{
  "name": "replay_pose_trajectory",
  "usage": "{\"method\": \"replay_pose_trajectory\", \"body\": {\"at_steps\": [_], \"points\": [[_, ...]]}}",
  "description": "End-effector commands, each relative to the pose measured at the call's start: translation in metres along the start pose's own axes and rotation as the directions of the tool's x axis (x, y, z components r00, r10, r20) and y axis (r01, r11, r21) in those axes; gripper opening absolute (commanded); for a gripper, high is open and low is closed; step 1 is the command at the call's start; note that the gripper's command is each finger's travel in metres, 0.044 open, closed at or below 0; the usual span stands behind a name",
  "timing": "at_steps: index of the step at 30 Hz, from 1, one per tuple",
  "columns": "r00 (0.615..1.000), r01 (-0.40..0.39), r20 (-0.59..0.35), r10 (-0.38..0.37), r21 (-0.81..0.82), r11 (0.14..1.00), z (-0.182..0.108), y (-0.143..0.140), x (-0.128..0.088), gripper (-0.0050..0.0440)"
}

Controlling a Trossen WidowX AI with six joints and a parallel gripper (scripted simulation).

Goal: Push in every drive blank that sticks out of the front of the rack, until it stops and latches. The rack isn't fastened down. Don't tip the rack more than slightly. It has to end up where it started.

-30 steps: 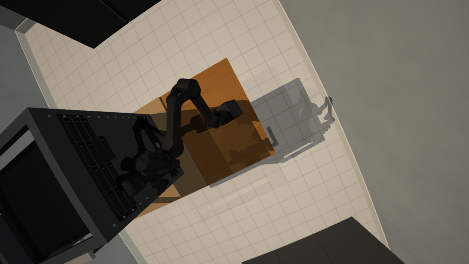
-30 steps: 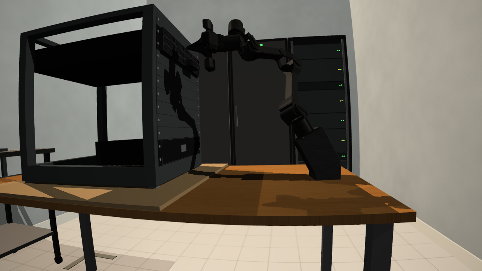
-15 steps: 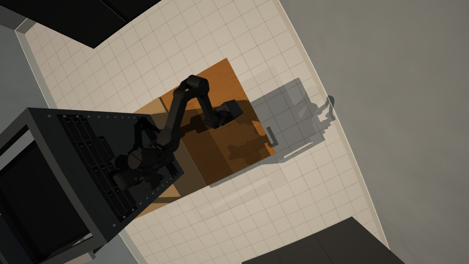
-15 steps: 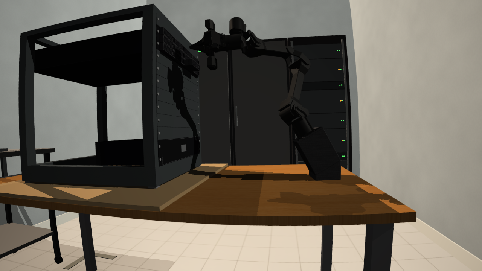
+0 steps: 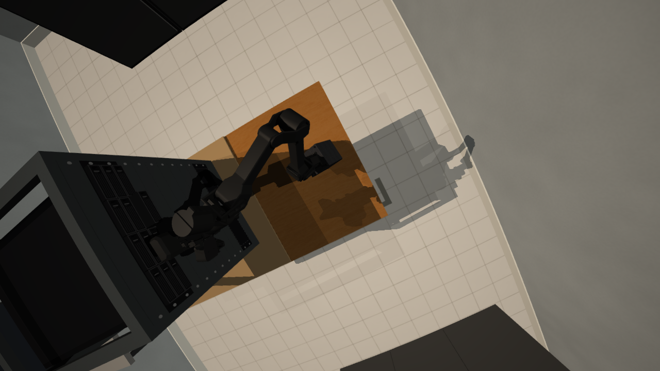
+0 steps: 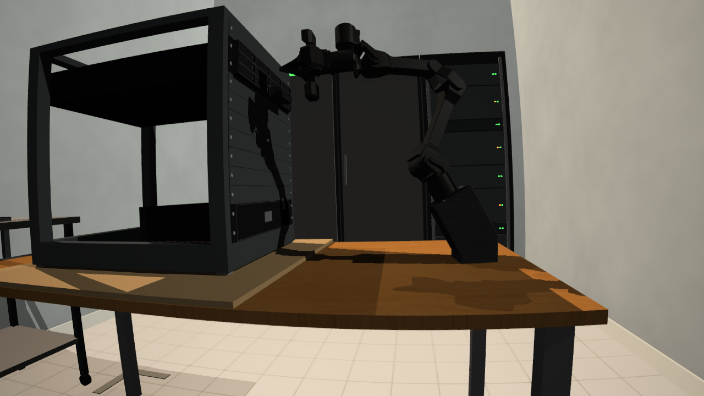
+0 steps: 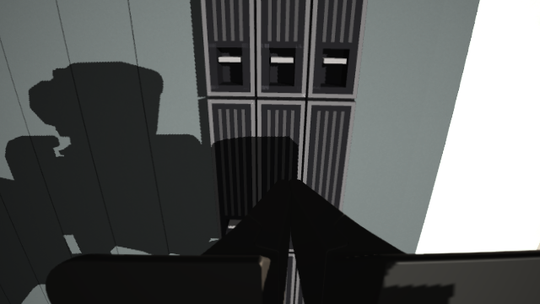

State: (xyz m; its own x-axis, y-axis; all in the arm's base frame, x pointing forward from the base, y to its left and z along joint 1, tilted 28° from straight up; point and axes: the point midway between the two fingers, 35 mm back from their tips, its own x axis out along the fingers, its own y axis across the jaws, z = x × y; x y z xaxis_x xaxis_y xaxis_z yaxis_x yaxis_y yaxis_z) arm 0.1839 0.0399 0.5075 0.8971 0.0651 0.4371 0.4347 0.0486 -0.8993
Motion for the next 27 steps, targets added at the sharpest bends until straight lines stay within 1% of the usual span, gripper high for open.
{"method": "replay_pose_trajectory", "body": {"at_steps": [1,27], "points": [[0.999,0.035,0.000,-0.035,0.020,0.999,-0.011,-0.017,-0.005,-0.0050],[0.999,0.035,0.001,-0.035,0.020,0.999,-0.029,-0.025,-0.006,-0.0050]]}}
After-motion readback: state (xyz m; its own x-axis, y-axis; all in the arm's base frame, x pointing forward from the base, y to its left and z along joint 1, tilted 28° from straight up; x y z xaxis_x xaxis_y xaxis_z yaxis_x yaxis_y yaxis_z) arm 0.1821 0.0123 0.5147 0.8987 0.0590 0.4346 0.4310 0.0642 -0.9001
